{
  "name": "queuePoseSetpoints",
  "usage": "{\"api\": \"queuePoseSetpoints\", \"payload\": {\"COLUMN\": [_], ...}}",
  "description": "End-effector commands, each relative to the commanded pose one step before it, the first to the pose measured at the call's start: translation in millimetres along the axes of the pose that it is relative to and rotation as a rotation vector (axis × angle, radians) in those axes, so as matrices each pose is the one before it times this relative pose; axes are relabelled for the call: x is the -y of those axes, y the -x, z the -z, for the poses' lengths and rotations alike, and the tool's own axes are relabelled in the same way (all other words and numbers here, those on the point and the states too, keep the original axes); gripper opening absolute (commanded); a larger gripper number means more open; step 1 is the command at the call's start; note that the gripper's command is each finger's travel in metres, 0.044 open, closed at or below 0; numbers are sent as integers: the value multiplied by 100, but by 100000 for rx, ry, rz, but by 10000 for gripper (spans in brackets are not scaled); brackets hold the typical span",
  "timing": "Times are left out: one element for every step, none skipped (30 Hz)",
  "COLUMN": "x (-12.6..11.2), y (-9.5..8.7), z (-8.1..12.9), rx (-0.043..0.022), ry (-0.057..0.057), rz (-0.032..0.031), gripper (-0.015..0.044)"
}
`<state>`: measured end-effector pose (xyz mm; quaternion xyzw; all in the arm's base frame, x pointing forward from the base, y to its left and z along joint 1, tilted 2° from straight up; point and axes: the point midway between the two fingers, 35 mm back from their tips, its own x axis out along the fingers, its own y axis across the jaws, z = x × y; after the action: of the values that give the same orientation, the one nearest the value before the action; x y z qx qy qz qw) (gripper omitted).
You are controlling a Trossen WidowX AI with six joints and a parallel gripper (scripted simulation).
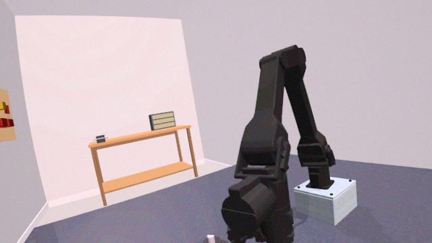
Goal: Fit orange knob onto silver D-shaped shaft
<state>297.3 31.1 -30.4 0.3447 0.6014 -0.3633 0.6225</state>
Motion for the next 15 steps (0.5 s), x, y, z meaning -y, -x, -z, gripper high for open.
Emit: {"api": "queuePoseSetpoints", "payload": {"x": [-38, 0, 0, 0, 0, 0, -29, -85, -133, -145, -128, -109, -91, -72, -53], "y": [-28, 0, 0, 0, 0, 0, 111, 335, 564, 695, 704, 713, 721, 729, 736], "z": [25, 0, 0, 0, 0, 0, -12, -36, -55, -60, -53, -45, -38, -30, -22], "rx": [-256, 0, 0, 0, 0, 0, 1, 3, 4, 5, 4, 3, 3, 2, 1], "ry": [520, 0, 0, 0, 0, 0, 0, 0, -1, -1, -1, 0, 0, 0, 0], "rz": [-245, 0, 0, 0, 0, 0, -3, -10, -15, -17, -15, -14, -12, -10, -9], "gripper": [177, 171, 164, 158, 151, 125, 98, 72, 46, 20, 0, 0, 0, 0, 0]}}
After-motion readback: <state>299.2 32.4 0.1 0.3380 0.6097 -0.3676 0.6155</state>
